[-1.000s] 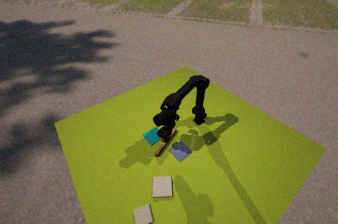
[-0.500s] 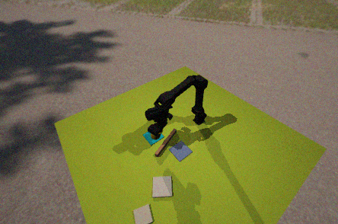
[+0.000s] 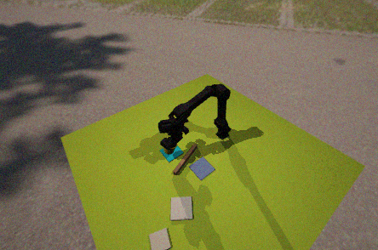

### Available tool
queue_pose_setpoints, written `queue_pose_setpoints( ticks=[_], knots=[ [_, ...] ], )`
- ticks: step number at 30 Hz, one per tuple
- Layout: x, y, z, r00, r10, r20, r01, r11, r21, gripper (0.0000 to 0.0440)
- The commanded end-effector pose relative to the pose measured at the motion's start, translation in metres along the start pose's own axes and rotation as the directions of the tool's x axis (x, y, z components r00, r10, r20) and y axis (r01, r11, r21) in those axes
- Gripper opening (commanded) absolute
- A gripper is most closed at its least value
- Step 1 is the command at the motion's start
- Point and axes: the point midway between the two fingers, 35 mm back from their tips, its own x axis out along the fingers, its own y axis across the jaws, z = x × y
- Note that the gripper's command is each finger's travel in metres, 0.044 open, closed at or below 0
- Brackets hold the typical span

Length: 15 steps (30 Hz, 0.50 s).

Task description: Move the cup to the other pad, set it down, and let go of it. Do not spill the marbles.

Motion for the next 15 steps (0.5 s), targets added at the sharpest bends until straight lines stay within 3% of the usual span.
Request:
queue_pose_setpoints(
  ticks=[1, 15],
  knots=[
    [0.01, -0.007, 0.003, 1.0, -0.014, 0.002, 0.014, 1.0, 0.006, 0.0004],
    [0.041, -0.028, 0.006, 0.999, -0.038, 0.006, 0.038, 0.999, 0.038, 0.0074]
  ],
)
